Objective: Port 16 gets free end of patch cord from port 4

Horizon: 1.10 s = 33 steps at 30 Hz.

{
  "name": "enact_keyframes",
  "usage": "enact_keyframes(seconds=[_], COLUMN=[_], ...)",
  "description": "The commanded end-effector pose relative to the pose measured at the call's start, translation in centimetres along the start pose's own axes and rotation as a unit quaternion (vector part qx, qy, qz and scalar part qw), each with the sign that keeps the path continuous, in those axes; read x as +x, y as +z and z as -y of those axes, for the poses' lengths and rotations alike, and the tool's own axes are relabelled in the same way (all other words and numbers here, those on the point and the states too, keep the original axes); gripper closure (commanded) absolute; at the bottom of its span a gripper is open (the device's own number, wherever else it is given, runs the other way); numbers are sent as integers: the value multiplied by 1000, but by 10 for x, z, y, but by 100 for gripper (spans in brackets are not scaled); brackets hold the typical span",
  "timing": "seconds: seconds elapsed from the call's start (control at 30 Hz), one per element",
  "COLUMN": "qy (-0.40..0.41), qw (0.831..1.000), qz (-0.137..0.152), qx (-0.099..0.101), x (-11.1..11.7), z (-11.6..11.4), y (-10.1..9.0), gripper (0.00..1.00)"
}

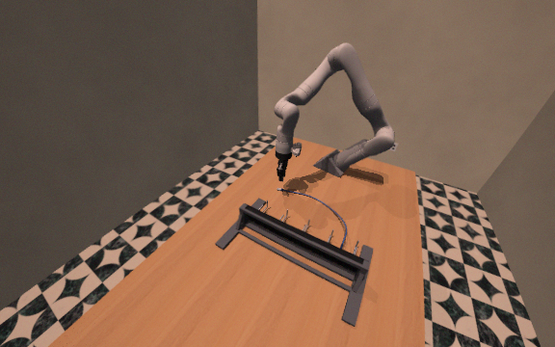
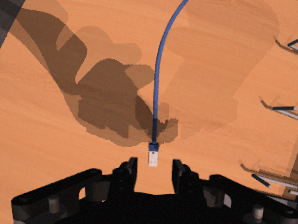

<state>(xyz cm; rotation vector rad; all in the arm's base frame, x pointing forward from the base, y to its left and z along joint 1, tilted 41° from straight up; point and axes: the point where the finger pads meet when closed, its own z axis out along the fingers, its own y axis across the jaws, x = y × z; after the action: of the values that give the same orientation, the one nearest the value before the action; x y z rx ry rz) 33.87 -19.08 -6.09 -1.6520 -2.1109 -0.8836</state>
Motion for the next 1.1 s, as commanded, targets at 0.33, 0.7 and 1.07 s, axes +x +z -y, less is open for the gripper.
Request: enact_keyframes(seconds=[0.33,0.7,1.07], qy=[-3,-3,-3], qw=[1000,1000,1000], qz=[2,2,1], qx=[3,3,4], x=[-1,-1,-1], z=[3,3,3], y=[19,41,56], gripper=[63,63,63])
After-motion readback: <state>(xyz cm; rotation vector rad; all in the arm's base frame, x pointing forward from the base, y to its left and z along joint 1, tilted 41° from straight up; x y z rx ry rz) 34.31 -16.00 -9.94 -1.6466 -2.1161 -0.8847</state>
